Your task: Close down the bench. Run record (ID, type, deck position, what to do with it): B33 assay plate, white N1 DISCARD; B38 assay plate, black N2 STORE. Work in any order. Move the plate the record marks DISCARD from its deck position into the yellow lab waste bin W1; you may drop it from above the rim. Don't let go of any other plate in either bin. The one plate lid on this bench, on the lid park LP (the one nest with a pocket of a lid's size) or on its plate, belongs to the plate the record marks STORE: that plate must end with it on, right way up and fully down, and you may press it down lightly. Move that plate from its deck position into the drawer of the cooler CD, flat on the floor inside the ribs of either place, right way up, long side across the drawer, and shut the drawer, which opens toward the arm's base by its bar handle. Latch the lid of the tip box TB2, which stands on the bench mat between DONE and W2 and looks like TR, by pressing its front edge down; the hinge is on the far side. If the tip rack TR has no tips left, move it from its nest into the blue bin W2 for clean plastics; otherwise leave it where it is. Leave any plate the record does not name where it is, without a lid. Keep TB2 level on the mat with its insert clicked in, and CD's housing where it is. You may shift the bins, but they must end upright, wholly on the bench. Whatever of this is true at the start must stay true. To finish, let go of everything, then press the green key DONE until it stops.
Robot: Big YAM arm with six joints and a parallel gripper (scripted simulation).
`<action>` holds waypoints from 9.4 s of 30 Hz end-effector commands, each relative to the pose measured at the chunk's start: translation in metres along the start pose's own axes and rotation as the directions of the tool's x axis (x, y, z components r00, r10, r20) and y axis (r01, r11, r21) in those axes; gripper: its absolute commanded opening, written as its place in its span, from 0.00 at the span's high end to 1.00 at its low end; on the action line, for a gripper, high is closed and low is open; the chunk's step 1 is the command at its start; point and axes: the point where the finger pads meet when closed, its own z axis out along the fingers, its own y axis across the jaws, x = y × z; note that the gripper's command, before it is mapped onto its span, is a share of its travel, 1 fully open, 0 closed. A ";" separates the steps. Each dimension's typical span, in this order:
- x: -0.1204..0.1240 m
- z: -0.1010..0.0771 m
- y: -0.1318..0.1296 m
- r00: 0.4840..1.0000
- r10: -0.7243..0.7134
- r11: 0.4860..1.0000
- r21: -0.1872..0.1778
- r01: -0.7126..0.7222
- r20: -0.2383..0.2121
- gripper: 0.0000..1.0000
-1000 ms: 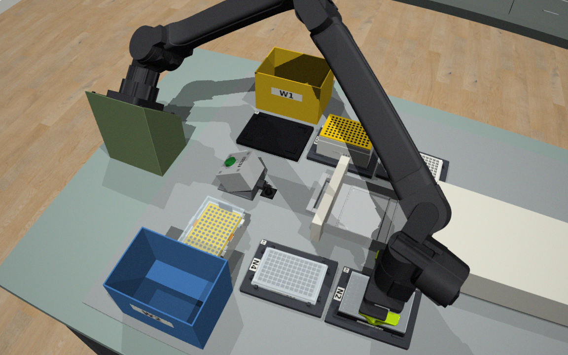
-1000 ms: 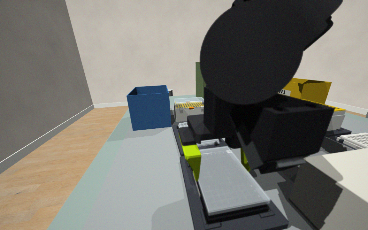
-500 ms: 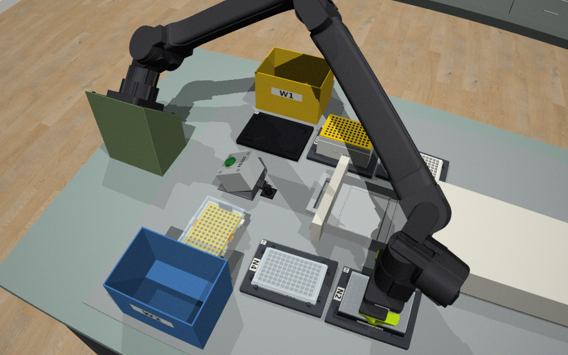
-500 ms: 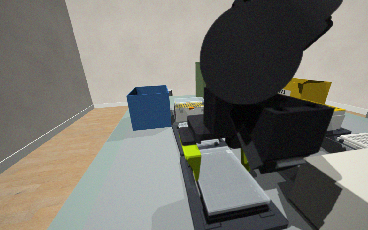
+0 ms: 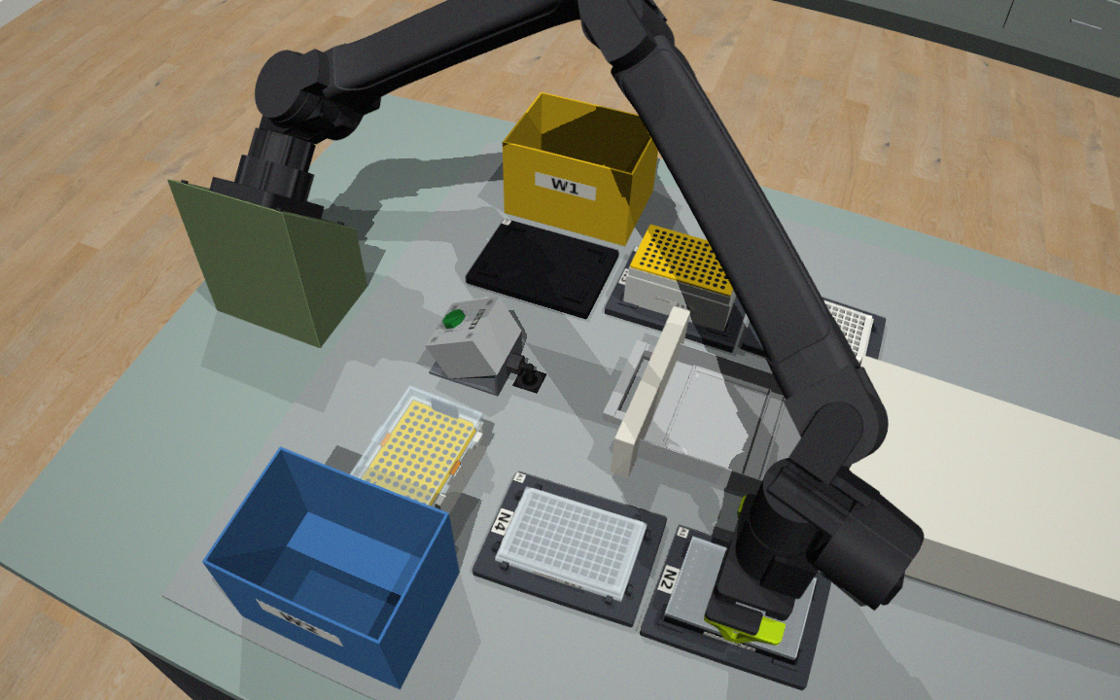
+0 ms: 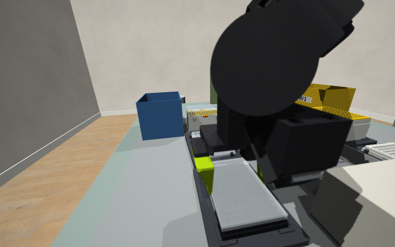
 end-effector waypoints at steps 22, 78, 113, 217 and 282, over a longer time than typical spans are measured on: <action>-0.025 -0.008 0.005 0.999 -0.033 0.999 0.013 0.032 0.041 1.00; -0.029 -0.073 0.003 0.996 -0.038 0.999 0.025 0.036 0.079 0.00; -0.026 -0.116 0.003 0.996 -0.039 0.999 0.029 0.037 0.079 0.00; -0.004 -0.149 -0.001 0.998 -0.009 1.000 0.016 0.008 0.055 0.00; -0.003 -0.066 0.004 1.000 -0.007 1.000 0.002 0.007 0.008 0.00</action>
